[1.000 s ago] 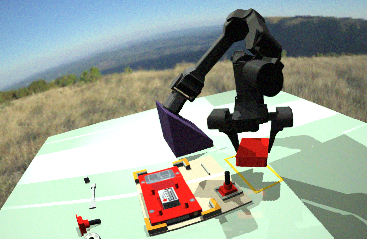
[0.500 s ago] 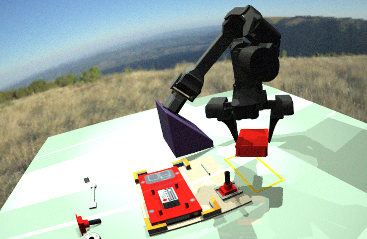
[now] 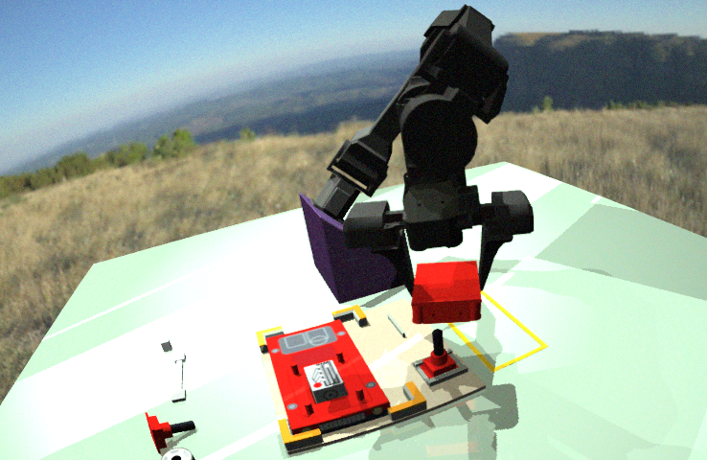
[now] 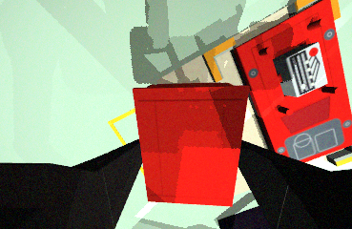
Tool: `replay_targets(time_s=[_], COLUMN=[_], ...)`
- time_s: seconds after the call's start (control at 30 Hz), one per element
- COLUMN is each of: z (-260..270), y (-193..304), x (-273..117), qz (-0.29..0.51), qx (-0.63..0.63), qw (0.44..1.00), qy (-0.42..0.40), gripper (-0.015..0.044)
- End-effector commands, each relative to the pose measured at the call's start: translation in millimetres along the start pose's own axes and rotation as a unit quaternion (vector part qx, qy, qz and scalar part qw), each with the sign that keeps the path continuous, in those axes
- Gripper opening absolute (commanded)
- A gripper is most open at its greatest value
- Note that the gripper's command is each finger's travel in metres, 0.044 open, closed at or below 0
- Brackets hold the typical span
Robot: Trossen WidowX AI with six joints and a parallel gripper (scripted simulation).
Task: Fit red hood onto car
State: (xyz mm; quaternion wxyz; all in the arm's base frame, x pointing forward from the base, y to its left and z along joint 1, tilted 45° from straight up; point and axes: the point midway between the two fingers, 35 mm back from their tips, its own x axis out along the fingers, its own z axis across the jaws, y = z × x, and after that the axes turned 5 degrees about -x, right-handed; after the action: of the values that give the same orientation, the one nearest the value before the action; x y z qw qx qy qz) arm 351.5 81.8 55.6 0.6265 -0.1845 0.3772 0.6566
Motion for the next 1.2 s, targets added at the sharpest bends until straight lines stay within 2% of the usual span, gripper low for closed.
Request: replay_targets(time_s=[0.0, 0.97, 1.17], z=[-20, -134, -140], y=[-10, -42, -43], x=[-3, -4, -3], qz=[0.0, 0.019, 0.02], qx=[-0.028, -0.225, -0.235], qw=[1.0, 0.974, 0.972], qy=[0.003, -0.015, -0.017], gripper=[0.0, 0.0, 0.0])
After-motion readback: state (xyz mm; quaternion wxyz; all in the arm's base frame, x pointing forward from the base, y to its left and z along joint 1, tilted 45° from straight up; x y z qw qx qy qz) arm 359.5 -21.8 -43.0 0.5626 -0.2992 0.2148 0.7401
